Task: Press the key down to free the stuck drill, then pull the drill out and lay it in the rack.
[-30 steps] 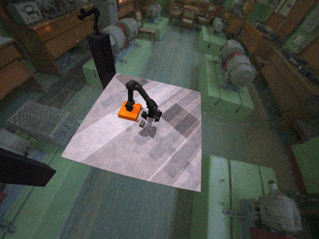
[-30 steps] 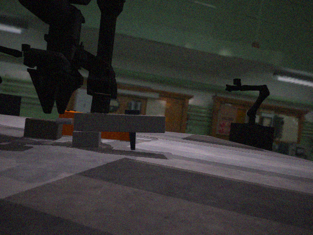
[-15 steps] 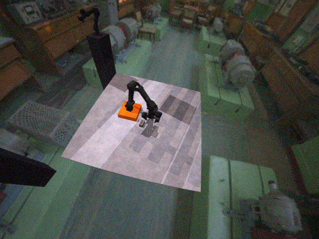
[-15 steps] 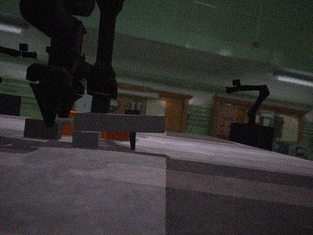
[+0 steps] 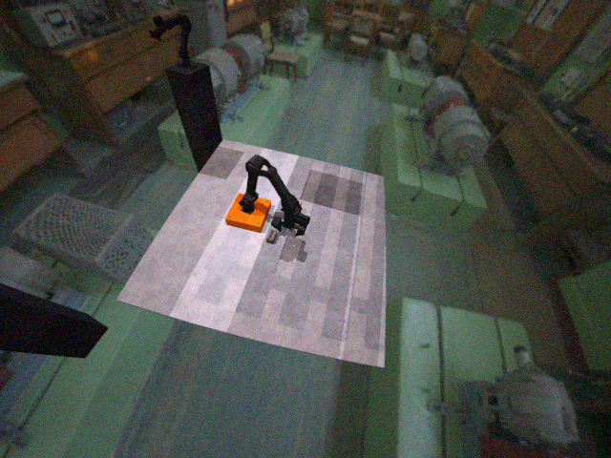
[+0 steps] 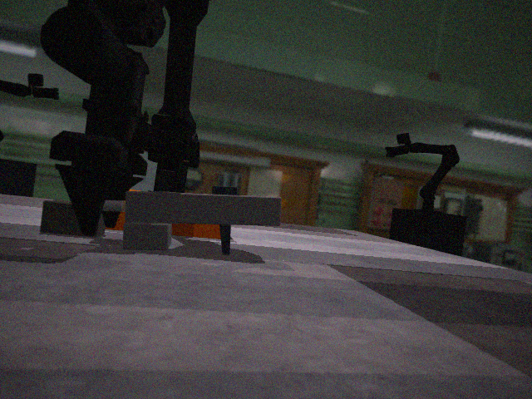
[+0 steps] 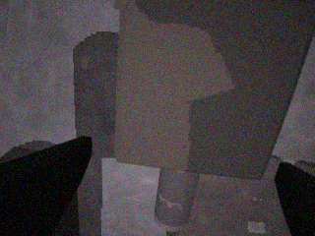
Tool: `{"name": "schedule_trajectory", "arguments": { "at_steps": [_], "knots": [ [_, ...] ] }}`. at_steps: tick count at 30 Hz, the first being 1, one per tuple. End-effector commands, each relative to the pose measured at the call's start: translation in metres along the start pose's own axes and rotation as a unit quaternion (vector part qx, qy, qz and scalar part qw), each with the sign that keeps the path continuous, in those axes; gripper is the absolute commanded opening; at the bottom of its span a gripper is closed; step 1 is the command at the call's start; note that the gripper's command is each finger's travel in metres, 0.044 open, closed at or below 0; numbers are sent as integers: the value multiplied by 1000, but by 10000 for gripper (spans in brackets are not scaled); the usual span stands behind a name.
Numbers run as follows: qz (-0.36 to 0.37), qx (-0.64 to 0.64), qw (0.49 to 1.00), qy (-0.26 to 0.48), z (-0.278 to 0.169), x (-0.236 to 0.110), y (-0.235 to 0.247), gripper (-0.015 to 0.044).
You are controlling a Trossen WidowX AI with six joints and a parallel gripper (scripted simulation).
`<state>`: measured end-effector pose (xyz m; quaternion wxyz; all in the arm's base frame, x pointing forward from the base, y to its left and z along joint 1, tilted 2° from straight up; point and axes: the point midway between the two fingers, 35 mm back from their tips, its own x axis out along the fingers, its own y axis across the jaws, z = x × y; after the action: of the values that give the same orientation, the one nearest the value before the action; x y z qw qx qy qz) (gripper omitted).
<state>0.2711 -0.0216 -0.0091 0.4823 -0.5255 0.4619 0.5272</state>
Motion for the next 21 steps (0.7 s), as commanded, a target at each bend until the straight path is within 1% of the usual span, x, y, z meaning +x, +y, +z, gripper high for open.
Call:
{"name": "schedule_trajectory", "arguments": {
  "at_steps": [1, 5, 21],
  "knots": [
    [7, 2, 1000, 0, 1, 5, 4, 440],
    [7, 2, 1000, 0, 1, 5, 4, 440],
    [2, 0, 1000, 0, 1, 2, 1, 20]
  ]
}}
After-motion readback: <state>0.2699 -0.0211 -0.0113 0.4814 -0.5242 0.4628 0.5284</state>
